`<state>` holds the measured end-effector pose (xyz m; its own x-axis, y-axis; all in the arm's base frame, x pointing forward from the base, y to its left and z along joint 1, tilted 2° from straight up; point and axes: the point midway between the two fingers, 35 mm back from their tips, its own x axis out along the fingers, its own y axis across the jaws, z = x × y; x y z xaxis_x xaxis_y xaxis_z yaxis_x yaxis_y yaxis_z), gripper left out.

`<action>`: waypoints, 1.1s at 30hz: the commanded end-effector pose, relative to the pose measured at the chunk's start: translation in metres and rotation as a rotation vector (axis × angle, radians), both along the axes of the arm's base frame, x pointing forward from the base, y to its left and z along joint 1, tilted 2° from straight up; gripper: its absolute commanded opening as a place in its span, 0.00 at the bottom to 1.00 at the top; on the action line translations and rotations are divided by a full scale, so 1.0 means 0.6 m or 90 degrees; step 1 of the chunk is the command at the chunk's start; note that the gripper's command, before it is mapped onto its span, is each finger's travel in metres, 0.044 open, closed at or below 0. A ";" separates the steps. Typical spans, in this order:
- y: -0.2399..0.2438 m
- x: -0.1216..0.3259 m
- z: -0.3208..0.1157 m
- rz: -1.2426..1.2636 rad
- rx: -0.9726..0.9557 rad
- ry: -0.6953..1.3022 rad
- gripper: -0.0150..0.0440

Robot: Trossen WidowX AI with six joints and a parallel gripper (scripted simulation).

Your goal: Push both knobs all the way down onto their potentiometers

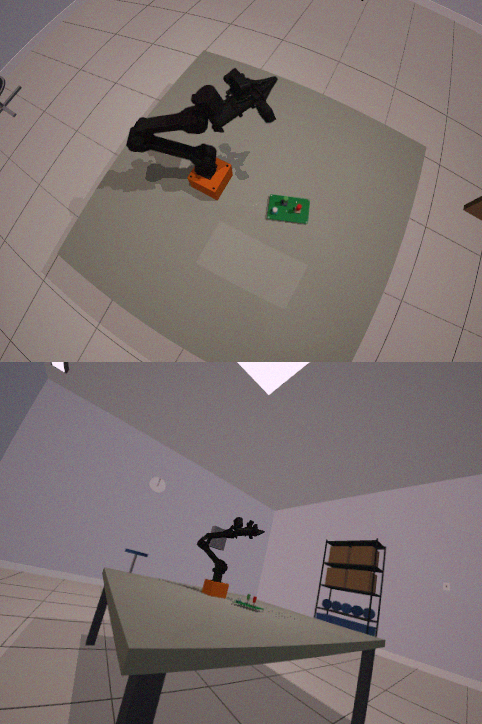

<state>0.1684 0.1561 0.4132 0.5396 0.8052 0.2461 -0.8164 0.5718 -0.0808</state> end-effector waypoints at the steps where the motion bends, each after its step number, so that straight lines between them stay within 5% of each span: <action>1: 0.002 0.031 -0.016 -0.013 0.015 0.086 0.25; 33: -0.029 0.220 -0.198 -0.216 0.206 0.725 0.25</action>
